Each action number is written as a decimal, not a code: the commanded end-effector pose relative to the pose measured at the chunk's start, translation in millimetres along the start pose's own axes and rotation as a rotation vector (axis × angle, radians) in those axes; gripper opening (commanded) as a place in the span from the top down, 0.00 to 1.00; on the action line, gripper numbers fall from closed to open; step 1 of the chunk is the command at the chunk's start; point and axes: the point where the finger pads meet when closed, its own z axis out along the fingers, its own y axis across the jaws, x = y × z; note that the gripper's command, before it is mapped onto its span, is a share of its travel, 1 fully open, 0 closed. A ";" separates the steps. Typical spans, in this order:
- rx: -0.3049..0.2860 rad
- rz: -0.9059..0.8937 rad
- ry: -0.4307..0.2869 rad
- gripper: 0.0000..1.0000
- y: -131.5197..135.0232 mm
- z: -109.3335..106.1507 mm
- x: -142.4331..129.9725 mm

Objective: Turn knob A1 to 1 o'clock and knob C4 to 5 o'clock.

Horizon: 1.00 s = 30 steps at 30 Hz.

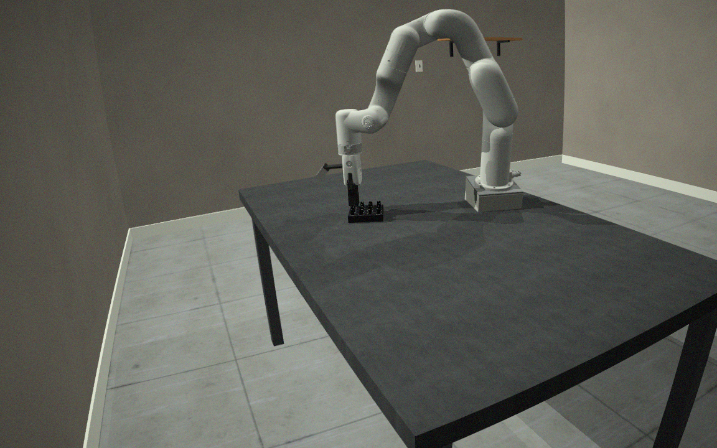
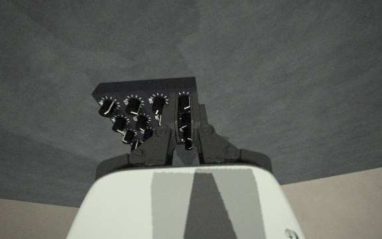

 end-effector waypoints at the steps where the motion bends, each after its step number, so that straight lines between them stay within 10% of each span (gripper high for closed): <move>1: 0.000 0.000 0.004 0.92 0.2 -1.5 1.8; 30: 0.000 0.000 0.004 0.81 0.2 -1.5 1.8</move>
